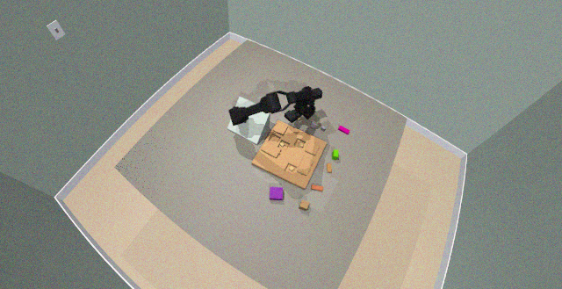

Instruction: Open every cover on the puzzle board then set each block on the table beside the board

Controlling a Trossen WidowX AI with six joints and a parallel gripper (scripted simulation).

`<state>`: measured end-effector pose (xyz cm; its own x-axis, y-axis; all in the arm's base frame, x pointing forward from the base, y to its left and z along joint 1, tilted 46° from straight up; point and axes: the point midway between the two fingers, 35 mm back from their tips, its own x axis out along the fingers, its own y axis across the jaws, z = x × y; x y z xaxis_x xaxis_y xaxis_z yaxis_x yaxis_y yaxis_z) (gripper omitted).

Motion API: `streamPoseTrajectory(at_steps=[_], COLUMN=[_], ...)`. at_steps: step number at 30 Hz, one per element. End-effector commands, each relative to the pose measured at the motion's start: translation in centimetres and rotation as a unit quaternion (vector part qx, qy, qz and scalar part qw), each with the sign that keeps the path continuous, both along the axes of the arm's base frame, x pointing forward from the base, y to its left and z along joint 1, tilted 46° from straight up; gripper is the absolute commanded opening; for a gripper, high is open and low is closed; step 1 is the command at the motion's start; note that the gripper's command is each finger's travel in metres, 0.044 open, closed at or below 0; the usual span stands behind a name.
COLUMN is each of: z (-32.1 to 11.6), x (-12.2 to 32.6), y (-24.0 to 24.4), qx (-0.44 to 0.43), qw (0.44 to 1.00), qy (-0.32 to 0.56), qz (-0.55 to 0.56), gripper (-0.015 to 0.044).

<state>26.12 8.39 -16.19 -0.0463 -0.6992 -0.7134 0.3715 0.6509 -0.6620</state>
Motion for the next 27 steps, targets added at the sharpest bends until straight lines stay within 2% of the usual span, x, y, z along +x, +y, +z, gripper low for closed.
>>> streamPoseTrajectory(at_steps=[1,2,16,27], z=[-0.3,-0.3,0.0,2.3], x=[-0.2,-0.2,0.0,0.3], y=[-0.4,-0.4,0.0,2.5], qx=[-0.003,-0.003,0.000,0.000], qw=[1.000,1.000,1.000,1.000], qy=[0.004,0.004,0.001,0.002], qz=[0.001,0.001,0.000,0.001], gripper=[0.0080,0.0080,0.0440,0.0440])
